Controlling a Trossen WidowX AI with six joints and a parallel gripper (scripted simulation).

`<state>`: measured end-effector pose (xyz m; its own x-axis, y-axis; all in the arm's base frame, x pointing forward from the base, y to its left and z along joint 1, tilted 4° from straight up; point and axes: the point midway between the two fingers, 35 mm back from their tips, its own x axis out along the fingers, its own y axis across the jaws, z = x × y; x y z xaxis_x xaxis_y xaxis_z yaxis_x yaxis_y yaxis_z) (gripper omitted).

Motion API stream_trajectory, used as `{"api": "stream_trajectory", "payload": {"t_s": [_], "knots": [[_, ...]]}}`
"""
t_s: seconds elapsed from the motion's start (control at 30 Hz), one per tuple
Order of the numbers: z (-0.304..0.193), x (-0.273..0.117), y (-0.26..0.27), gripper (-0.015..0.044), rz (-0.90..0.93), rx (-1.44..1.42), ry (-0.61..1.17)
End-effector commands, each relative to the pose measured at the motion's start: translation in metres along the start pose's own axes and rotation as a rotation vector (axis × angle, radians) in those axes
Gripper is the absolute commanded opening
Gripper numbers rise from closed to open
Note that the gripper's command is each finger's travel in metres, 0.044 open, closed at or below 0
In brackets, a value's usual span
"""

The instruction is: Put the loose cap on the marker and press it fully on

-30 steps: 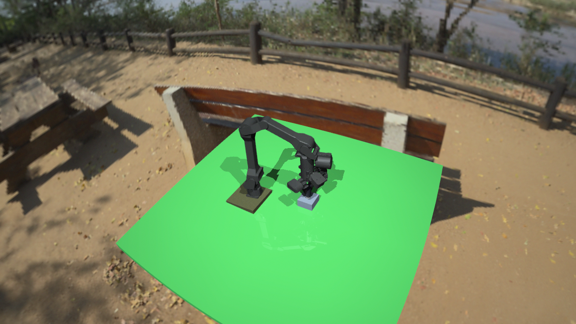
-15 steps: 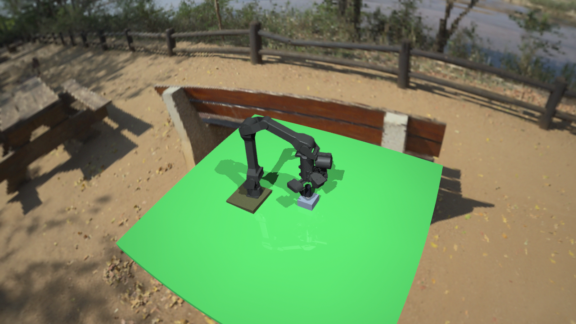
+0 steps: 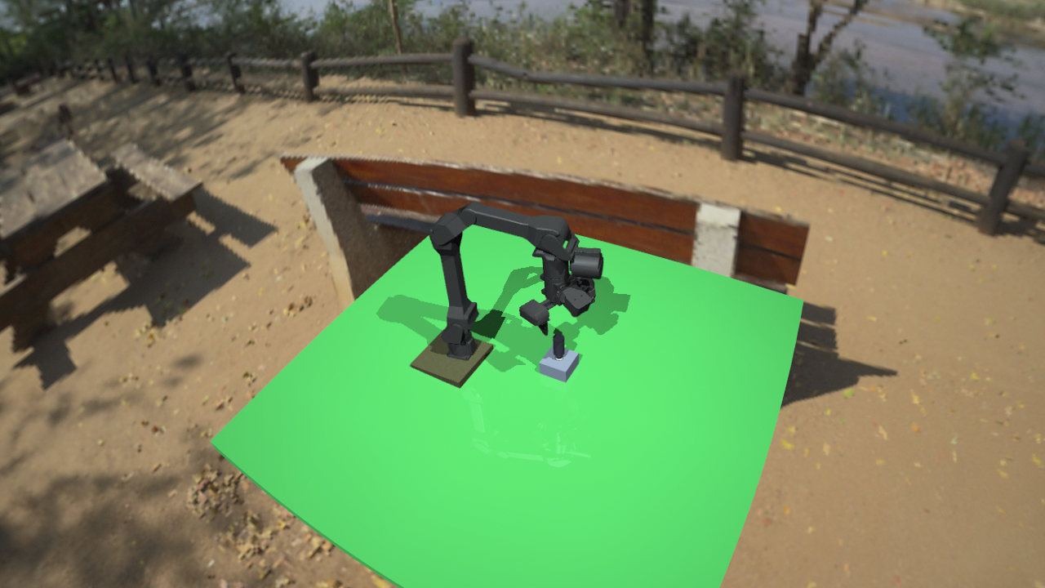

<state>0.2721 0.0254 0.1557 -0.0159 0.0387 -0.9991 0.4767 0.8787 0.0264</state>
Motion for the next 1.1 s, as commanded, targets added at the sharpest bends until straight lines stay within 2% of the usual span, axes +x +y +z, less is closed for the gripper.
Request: {"api": "stream_trajectory", "payload": {"t_s": [0.0, 0.13, 0.5, 1.07], "knots": [[-0.002, 0.0, -0.002, 0.0387, -0.012, -0.058, 0.019], [-0.002, 0.007, -0.002, 0.0282, -0.009, -0.334, 0.021], [-0.002, 0.007, -0.002, 0.0, -0.009, -0.348, 0.021], [-0.002, 0.017, -0.002, 0.0, -0.009, -0.348, 0.021]]}}
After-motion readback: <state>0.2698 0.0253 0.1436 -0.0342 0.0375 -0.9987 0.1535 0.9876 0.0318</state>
